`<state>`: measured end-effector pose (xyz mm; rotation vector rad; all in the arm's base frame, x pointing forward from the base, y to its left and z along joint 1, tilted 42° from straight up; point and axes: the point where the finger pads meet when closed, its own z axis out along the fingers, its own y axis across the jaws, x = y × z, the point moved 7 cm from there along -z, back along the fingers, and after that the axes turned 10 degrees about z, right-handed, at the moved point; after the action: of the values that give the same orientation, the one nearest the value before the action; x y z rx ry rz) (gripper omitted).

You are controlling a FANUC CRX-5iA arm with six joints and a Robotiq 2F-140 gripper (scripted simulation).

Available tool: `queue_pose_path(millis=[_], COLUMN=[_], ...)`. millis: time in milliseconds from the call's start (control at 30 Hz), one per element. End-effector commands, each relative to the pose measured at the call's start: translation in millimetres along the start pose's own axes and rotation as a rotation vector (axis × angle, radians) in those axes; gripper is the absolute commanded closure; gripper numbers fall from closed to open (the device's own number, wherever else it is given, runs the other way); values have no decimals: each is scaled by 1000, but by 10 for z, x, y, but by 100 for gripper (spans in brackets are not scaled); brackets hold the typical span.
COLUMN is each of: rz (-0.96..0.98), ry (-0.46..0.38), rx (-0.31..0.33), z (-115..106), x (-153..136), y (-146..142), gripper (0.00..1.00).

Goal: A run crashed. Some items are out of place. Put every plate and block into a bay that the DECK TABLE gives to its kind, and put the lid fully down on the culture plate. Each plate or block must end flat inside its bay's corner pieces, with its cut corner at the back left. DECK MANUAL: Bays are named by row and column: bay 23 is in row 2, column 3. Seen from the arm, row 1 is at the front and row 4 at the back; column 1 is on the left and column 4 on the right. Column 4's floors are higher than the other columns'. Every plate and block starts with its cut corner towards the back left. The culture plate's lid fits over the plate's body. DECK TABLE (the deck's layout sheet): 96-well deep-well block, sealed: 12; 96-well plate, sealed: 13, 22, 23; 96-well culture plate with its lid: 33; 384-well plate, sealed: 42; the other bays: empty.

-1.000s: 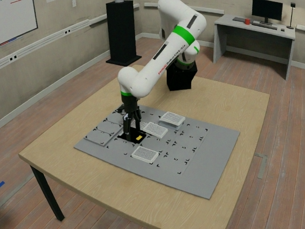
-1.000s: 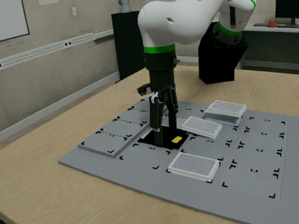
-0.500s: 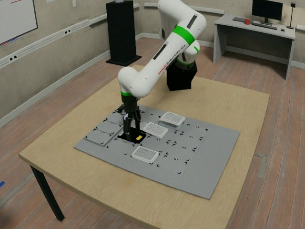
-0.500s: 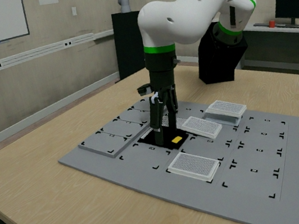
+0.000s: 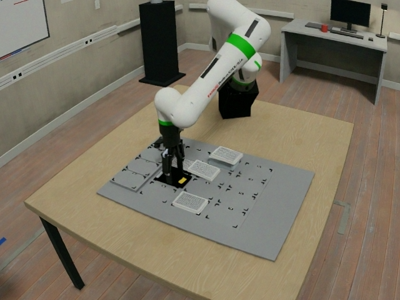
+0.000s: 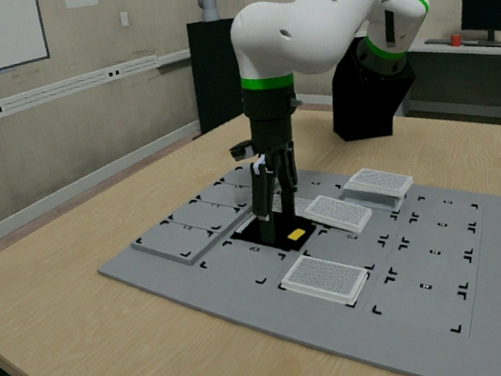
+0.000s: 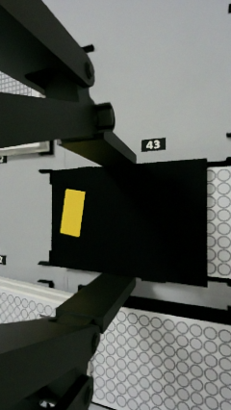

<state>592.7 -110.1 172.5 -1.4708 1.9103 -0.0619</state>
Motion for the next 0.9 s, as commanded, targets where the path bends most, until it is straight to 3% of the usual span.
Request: queue_pose_path(millis=[0, 867], rz=[0, 0], ry=[1, 0], rx=[1, 1], z=[-8, -13], x=[1, 1], y=[-6, -6], gripper=[38, 40])
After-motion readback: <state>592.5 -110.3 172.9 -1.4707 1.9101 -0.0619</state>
